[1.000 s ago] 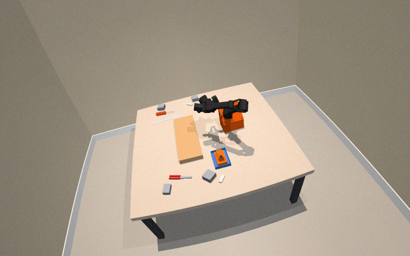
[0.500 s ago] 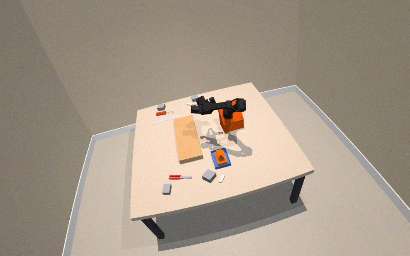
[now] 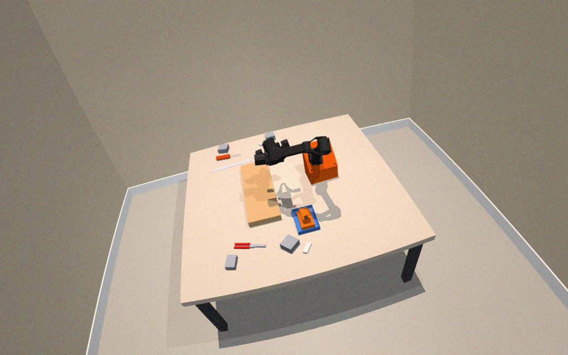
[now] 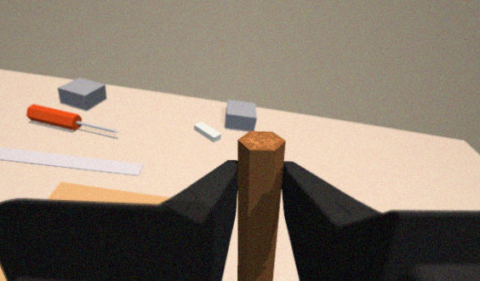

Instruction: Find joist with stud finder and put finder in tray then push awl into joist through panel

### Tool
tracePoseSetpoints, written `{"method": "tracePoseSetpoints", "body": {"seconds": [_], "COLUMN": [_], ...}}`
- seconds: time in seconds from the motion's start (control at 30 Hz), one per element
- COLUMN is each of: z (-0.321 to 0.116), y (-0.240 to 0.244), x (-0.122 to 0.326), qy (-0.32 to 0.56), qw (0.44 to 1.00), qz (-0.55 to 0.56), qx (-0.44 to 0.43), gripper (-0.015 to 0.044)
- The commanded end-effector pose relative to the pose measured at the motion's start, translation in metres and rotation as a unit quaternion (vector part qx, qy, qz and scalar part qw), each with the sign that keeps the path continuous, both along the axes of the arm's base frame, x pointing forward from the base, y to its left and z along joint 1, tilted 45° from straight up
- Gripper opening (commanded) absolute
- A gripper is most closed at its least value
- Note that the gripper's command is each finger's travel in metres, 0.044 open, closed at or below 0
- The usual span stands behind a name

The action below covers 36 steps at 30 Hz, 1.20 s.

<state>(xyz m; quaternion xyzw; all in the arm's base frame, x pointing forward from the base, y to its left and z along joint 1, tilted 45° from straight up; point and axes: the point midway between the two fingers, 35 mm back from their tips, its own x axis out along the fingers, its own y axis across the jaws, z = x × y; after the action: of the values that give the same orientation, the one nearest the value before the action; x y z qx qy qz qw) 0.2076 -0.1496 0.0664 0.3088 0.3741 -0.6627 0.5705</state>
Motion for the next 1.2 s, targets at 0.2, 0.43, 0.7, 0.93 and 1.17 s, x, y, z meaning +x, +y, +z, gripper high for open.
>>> {"method": "tracePoseSetpoints", "body": {"seconds": [0.2,0.43,0.7,0.93,1.17], "z": [0.011,0.016,0.020,0.022,0.022], "y": [0.011,0.024,0.041,0.059,0.080], "x": [0.042,0.069,0.099,0.123,0.145], "qy": [-0.009,-0.018,-0.029,-0.040,-0.052], "qw": [1.000,0.999,0.998,0.997,0.996], "qz": [-0.014,-0.023,-0.032,-0.039,-0.045], "qx": [-0.017,-0.027,-0.040,-0.052,-0.065], "gripper": [0.0000,0.0000,0.0000,0.0000,0.0000]}}
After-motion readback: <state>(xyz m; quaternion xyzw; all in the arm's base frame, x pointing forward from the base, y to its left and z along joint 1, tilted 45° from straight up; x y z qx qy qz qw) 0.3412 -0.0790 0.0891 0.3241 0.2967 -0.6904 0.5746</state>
